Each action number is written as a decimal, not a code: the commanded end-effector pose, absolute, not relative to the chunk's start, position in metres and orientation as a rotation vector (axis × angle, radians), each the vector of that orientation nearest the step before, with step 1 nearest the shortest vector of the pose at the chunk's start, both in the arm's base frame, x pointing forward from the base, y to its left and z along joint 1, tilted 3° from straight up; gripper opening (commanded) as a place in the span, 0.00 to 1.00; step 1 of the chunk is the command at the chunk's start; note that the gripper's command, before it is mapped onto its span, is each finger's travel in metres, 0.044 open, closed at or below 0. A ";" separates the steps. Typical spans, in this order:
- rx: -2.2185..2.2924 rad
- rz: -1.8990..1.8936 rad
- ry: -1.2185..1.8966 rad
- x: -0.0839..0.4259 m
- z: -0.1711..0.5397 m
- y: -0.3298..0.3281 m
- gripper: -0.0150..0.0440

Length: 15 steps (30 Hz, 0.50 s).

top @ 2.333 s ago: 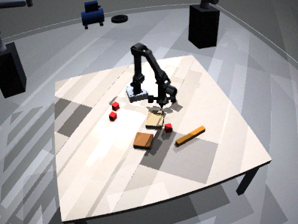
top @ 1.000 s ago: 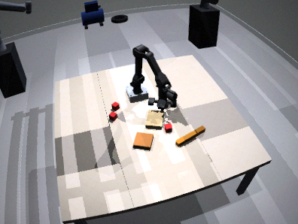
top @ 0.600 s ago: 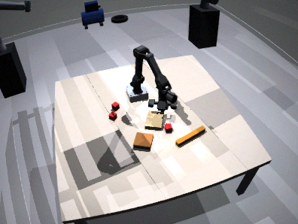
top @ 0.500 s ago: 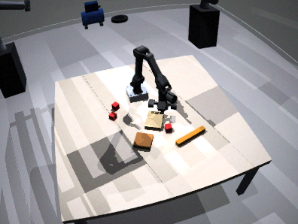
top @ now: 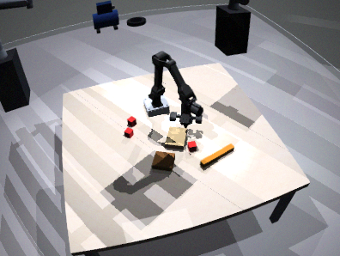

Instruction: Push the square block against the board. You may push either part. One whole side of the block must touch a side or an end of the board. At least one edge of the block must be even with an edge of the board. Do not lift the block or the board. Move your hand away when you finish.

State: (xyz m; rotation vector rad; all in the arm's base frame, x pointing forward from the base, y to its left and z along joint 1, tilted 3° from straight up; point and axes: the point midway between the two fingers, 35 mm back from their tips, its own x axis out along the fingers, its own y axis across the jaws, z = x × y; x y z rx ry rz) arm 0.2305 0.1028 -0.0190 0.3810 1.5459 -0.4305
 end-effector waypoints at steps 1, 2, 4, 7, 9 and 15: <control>0.386 -0.429 1.539 0.226 -0.018 0.106 0.25; 0.386 -0.429 1.539 0.225 -0.018 0.107 0.25; 0.386 -0.428 1.540 0.222 -0.018 0.109 0.25; 0.386 -0.428 1.540 0.217 -0.018 0.111 0.25; 0.386 -0.428 1.540 0.214 -0.018 0.112 0.25; 0.386 -0.428 1.541 0.205 -0.019 0.117 0.25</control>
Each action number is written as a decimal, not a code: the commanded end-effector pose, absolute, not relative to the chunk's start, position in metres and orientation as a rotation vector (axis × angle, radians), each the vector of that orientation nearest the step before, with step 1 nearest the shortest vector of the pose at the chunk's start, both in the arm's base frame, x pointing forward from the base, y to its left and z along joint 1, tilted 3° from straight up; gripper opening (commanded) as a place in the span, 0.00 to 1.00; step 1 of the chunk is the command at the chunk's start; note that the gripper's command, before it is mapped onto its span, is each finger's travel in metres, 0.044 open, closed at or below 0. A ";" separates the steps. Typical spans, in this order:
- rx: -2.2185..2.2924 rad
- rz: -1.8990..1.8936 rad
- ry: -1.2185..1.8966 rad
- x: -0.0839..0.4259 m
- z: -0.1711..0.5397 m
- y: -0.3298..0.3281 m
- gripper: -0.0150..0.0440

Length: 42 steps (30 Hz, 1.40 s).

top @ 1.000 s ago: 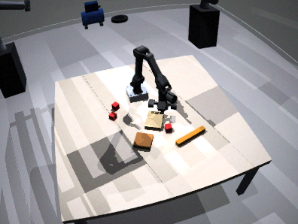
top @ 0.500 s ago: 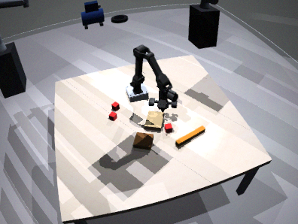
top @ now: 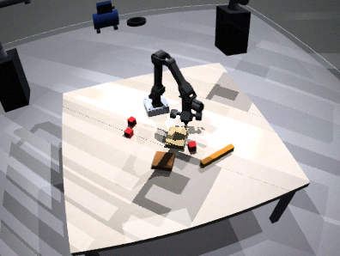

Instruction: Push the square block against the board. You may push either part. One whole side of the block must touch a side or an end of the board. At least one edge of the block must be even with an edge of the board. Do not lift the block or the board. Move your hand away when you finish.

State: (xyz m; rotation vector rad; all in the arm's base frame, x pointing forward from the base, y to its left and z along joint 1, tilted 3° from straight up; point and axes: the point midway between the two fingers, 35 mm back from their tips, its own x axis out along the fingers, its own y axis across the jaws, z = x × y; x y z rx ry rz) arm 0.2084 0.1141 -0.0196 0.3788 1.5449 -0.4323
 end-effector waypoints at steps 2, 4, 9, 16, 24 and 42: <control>0.379 -0.432 1.545 0.207 -0.017 0.115 0.25; 0.383 -0.430 1.543 0.209 0.008 0.116 0.25; 0.387 -0.428 1.541 0.208 0.037 0.116 0.25; 0.305 -0.330 1.551 0.220 0.035 0.117 0.25; 0.100 -0.114 1.578 0.243 0.037 0.115 0.25; -0.380 0.353 1.548 0.295 0.040 0.103 0.25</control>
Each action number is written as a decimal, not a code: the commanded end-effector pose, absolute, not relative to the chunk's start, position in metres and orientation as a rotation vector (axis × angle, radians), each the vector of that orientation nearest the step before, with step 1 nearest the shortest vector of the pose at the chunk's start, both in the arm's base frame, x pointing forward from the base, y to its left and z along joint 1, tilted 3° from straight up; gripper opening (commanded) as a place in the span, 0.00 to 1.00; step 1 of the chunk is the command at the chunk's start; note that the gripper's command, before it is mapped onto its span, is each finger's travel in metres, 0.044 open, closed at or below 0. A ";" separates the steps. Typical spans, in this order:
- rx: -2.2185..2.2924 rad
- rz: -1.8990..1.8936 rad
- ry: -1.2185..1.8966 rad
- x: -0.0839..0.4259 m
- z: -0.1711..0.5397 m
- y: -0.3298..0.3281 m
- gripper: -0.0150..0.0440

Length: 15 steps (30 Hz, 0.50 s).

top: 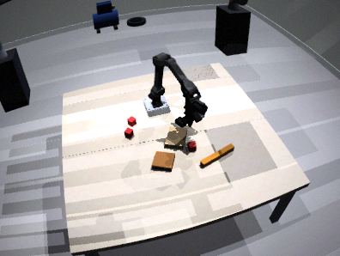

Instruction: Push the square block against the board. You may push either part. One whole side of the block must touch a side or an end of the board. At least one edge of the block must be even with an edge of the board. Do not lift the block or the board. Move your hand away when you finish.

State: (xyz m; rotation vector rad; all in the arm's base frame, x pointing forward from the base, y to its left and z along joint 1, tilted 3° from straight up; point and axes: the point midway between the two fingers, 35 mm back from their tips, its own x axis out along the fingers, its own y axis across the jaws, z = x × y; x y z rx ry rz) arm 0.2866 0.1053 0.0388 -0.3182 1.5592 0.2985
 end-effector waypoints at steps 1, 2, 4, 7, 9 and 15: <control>-0.406 0.379 1.543 0.297 0.040 0.102 0.25; -0.433 0.405 1.539 0.300 0.040 0.101 0.25; -0.486 0.457 1.528 0.305 0.040 0.099 0.25; -0.565 0.535 1.511 0.313 0.039 0.097 0.25; -0.618 0.587 1.498 0.319 0.039 0.095 0.25; -0.776 0.742 1.450 0.334 0.038 0.088 0.25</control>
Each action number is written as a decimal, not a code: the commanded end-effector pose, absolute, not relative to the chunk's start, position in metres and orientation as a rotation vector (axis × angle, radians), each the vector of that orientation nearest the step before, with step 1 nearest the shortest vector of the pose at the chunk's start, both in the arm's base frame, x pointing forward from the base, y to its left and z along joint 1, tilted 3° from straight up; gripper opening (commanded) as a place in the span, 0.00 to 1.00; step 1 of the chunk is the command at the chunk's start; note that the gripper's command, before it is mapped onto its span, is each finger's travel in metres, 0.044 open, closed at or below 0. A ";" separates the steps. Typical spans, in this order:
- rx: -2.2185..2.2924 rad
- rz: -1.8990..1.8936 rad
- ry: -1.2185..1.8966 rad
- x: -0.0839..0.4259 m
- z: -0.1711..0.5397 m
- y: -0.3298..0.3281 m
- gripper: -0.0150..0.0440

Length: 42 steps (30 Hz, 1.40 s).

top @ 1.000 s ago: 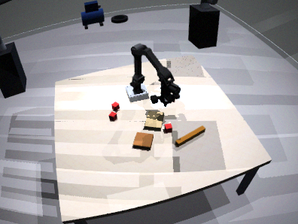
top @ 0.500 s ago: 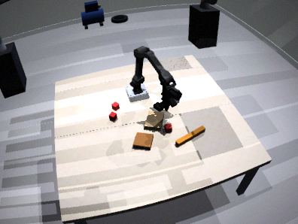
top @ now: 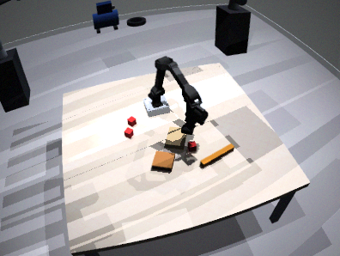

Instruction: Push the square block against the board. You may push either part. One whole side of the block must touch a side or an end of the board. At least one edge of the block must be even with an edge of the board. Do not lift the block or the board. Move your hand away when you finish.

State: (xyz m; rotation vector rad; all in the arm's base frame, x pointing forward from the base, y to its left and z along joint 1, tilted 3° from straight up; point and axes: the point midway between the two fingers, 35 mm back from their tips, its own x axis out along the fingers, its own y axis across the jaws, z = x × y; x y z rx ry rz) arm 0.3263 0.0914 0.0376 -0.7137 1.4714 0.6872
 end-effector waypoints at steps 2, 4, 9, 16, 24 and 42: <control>-0.809 0.775 1.438 0.337 0.038 0.086 0.25; -0.813 0.779 1.437 0.338 0.038 0.086 0.25; -0.814 0.779 1.437 0.338 -0.005 0.085 0.25; -0.814 0.779 1.437 0.337 -0.017 0.085 0.25; -0.814 0.778 1.438 0.333 -0.017 0.077 0.25; -0.816 0.777 1.440 0.319 -0.016 0.051 0.25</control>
